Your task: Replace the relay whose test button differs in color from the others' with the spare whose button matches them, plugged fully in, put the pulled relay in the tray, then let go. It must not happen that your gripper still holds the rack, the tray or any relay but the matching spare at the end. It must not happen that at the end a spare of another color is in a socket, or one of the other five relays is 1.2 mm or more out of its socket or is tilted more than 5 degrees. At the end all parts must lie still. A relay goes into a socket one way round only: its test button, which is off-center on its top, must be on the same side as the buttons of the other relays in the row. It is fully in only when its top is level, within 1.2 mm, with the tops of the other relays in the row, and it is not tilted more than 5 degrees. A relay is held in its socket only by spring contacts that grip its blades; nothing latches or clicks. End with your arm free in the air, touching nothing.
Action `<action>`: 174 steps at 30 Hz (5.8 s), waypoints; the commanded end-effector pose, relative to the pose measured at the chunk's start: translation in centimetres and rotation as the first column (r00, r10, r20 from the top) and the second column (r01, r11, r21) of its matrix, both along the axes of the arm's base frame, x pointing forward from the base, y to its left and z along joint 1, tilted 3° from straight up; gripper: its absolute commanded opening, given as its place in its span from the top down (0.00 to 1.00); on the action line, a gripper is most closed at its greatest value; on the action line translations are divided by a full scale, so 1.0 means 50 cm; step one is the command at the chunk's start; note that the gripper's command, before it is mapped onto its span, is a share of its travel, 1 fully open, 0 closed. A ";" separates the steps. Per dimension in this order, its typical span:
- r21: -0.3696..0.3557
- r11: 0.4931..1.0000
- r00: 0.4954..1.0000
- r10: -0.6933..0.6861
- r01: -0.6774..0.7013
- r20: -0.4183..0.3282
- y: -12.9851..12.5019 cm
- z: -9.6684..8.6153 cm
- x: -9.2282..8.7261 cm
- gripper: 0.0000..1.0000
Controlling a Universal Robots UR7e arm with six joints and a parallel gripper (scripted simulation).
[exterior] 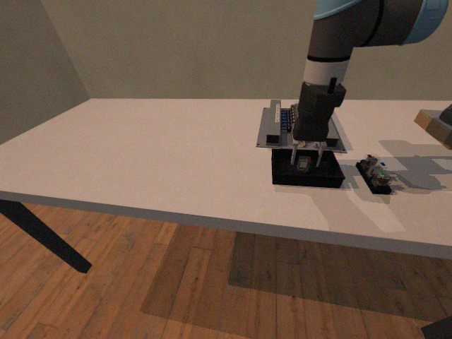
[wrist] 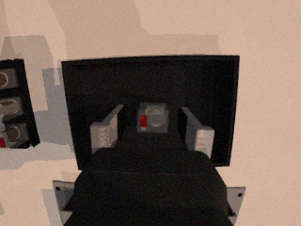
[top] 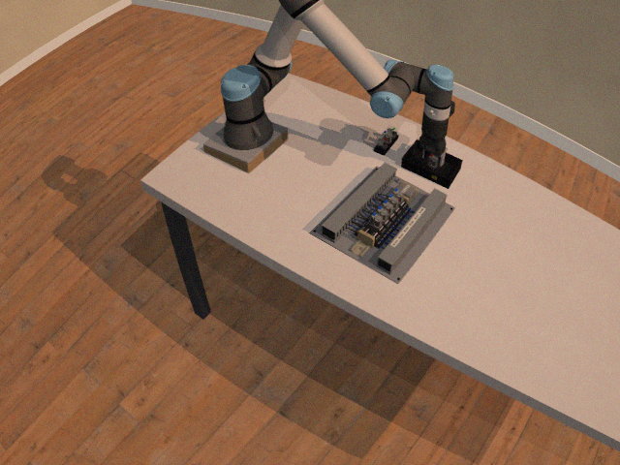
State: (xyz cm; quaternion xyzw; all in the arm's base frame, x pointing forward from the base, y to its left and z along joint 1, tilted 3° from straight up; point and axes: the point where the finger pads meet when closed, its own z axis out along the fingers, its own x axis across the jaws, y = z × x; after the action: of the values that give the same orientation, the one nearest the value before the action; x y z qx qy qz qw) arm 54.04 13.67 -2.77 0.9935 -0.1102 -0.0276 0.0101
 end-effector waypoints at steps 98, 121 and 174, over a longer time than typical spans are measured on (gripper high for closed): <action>0.000 1.000 1.000 0.000 0.000 0.001 0.002 0.165 0.010 0.00; 0.005 0.996 0.996 0.090 -0.090 0.000 0.019 0.185 -0.087 0.00; 0.005 0.996 0.996 0.090 -0.090 0.001 0.056 0.236 -0.307 0.00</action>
State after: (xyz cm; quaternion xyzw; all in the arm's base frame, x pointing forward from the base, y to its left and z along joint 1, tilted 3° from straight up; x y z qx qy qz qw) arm 38.64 16.46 8.98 0.9974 -0.0651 -0.0280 0.0089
